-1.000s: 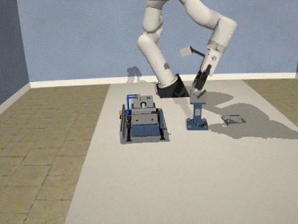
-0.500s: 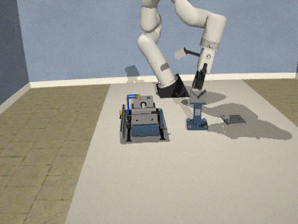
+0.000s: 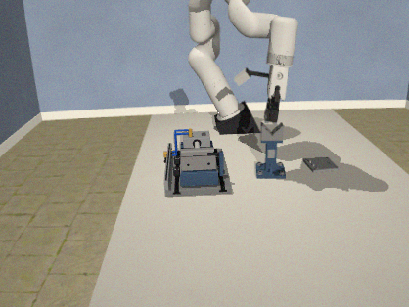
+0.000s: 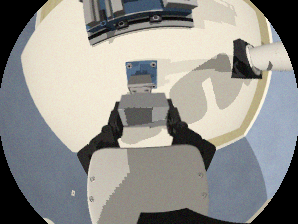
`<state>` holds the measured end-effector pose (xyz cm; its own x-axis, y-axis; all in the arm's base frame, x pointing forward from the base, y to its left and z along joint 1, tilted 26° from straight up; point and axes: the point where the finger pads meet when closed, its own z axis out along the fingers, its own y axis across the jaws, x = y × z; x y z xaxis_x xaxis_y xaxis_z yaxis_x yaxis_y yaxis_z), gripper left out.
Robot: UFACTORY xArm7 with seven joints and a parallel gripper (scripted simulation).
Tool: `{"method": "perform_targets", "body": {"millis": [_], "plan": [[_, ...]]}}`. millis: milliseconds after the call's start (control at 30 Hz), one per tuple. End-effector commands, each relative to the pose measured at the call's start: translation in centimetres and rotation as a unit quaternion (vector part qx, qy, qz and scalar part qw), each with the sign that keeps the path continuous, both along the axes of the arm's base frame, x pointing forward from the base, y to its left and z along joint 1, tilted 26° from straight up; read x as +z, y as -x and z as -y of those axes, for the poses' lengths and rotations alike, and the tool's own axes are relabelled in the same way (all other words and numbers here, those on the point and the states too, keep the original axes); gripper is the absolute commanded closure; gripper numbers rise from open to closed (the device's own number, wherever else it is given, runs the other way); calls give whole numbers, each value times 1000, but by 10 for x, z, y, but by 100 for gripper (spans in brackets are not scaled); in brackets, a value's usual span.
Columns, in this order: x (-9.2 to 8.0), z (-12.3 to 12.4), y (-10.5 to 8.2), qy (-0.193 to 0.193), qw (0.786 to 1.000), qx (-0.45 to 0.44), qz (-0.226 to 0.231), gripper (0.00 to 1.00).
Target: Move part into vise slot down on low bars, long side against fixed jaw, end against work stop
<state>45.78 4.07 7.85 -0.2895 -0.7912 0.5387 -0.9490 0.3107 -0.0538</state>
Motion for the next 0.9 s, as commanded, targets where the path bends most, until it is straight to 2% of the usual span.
{"method": "perform_targets", "body": {"millis": [0,433,867], "plan": [[1,-1,-1,-14,1000,2,6,100],[2,0,-1,-47,999,4,17,100],[2,0,-1,-57,998,5,20,100]]}}
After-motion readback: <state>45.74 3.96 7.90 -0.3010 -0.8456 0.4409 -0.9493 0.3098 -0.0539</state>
